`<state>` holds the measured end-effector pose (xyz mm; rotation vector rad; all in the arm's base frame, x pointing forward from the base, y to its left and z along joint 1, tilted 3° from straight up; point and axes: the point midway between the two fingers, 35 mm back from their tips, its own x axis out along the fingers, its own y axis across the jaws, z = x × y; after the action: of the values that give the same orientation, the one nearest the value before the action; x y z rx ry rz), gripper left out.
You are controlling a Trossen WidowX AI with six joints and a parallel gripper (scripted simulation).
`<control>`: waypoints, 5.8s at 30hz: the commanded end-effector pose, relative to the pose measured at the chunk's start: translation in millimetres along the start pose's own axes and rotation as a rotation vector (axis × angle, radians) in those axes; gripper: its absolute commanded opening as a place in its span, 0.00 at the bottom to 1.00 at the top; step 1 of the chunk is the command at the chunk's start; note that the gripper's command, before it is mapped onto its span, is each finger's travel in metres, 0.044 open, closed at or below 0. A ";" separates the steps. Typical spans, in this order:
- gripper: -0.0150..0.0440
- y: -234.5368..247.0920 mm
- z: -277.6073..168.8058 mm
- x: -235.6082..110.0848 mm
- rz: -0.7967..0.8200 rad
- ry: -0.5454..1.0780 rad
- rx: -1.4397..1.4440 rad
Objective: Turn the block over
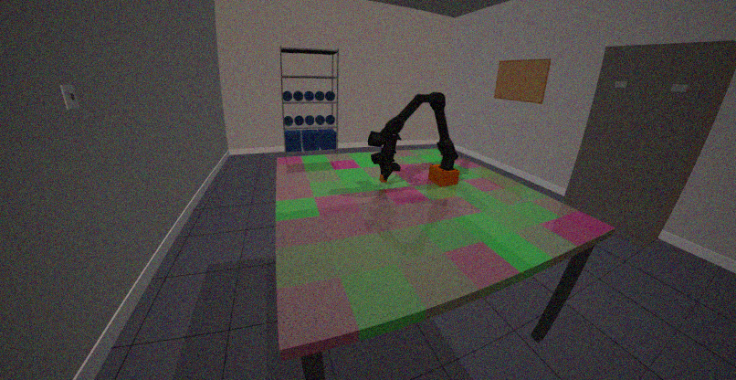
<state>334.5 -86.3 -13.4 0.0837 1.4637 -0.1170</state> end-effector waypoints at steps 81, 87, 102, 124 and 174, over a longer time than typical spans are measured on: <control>0.25 1.2 -16.4 29.8 0.006 -0.938 -0.007; 0.39 1.2 -16.4 29.8 0.006 -0.938 -0.007; 1.00 1.2 -16.4 29.8 0.006 -0.938 -0.007; 1.00 1.2 -16.4 29.8 0.006 -0.938 -0.007; 1.00 0.9 -24.6 -43.8 0.002 -0.399 -0.009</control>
<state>312.0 -81.7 22.8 0.0598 1.0328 -0.1170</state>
